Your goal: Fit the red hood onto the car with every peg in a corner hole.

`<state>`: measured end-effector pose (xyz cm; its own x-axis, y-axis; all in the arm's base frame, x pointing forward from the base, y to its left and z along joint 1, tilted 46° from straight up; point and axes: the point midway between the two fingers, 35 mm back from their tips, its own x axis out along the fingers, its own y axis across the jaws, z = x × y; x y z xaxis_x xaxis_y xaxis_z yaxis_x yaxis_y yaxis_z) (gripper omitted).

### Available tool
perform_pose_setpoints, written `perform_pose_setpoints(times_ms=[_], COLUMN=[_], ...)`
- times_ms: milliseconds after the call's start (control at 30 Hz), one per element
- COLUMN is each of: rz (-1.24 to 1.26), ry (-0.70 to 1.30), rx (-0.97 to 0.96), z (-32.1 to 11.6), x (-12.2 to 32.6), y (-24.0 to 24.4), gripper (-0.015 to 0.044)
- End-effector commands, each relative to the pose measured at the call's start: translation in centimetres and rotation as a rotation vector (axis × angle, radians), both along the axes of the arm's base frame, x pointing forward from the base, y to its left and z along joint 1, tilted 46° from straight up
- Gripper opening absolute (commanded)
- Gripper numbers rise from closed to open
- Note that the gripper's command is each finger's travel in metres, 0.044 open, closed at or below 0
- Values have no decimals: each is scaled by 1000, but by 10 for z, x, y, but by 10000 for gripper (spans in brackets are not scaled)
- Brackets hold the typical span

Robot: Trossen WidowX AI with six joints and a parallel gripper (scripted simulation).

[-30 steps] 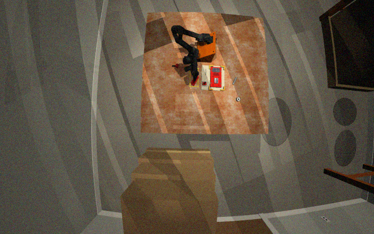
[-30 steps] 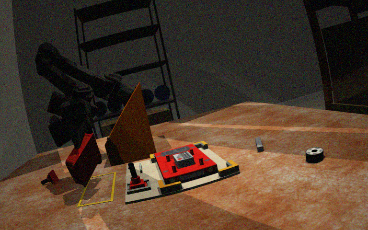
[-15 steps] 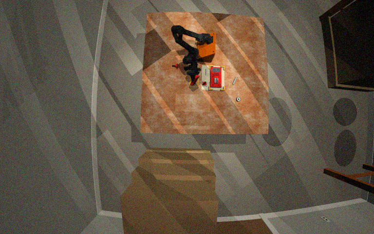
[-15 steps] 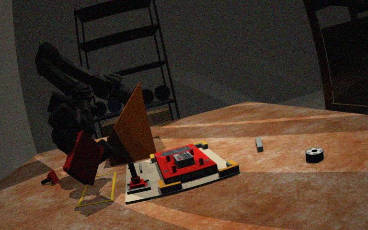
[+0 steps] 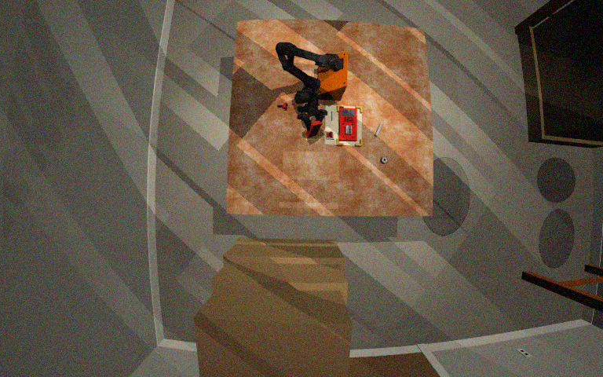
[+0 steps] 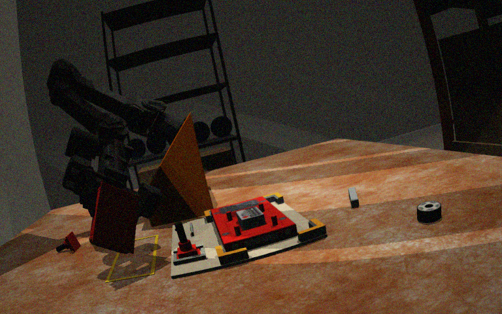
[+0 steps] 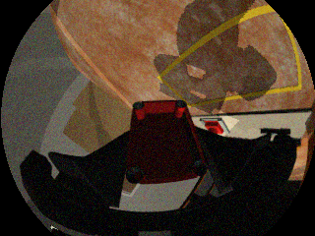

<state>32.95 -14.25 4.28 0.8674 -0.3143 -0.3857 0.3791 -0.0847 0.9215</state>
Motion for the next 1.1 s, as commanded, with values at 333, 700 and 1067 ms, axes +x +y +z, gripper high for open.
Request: perform_pose_setpoints(times_ms=[333, 700, 1067], rz=[-150, -258, -239], ry=[-129, -214, -215], rx=[356, 598, 590], z=[-11, -31, -28], x=[-4, -15, -13], y=[-11, -32, -29], gripper=[0, 0, 105])
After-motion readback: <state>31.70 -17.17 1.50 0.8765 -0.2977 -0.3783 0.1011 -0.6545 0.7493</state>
